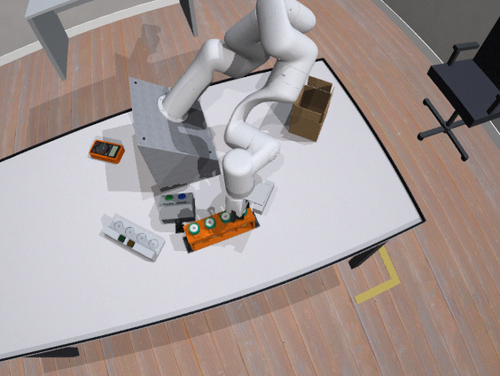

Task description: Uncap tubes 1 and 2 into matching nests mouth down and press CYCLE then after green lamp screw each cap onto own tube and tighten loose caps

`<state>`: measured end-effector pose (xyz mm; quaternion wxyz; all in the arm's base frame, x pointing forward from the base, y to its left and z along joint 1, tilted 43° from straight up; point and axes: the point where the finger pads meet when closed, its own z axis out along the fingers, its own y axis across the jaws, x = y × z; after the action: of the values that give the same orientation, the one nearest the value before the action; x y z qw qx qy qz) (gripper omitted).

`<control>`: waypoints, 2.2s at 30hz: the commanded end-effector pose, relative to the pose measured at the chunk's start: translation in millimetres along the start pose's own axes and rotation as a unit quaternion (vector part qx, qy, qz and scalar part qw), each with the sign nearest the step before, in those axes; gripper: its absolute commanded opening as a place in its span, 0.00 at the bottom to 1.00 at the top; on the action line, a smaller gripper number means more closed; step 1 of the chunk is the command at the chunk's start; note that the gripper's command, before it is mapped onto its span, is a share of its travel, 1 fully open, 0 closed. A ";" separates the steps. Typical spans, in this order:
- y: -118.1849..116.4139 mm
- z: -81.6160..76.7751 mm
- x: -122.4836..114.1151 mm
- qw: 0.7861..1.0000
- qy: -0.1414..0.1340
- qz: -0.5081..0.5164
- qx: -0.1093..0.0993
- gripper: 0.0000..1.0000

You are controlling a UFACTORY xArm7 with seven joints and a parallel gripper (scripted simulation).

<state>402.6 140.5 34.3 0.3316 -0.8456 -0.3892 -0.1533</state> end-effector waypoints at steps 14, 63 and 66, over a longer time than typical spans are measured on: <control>1.5 -1.6 0.1 1.000 -0.001 -0.022 -0.001 0.00; 1.6 -2.4 0.1 0.709 -0.001 -0.705 0.000 0.46; 1.5 -2.4 0.1 0.709 -0.001 -0.705 0.000 0.46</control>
<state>402.4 139.6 34.5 0.1282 -0.3244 -0.8729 -0.3412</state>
